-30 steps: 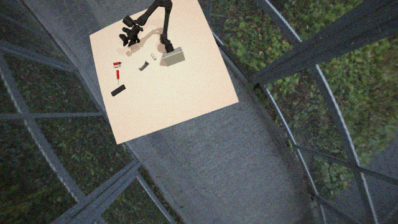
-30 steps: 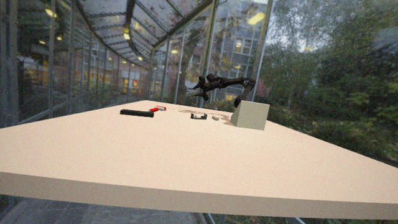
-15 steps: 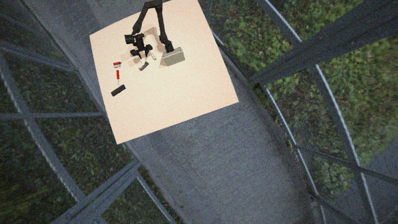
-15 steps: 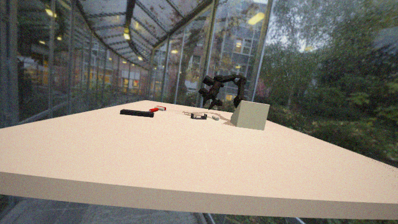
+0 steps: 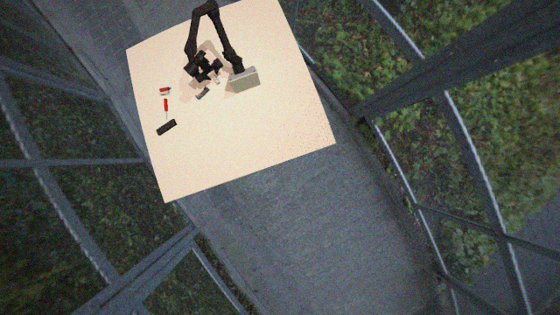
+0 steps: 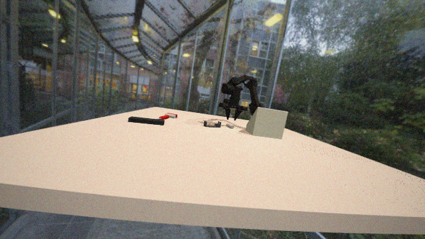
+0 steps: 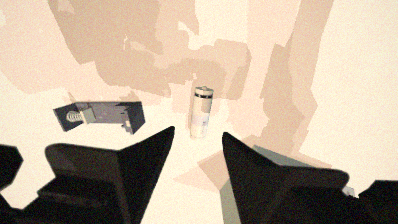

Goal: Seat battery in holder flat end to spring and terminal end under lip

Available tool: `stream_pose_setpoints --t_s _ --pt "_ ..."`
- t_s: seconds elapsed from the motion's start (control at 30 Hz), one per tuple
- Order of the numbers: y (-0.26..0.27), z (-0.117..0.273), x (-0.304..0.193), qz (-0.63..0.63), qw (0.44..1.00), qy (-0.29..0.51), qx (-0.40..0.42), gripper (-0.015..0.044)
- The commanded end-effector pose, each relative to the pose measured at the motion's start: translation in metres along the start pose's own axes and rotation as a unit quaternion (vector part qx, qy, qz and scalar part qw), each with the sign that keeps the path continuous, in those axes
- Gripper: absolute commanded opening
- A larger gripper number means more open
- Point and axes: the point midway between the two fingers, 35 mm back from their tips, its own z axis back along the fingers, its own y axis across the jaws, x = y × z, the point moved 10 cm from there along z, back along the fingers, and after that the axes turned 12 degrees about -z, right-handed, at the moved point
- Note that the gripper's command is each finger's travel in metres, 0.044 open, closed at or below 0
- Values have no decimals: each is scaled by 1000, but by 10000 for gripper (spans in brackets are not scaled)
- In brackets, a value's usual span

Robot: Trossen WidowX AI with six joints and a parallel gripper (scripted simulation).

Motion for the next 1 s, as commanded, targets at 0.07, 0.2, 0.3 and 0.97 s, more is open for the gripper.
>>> stream_pose_setpoints --t_s 0.07,0.2,0.3,0.97 --pt "0 2 -1 -7 1000 -15 -2 239" --pt "1 -4 -1 -7 1000 -14 -2 239" --pt "1 -9 -1 -7 1000 -14 -2 239" --pt "1 -40 0 -7 1000 -15 -2 239"
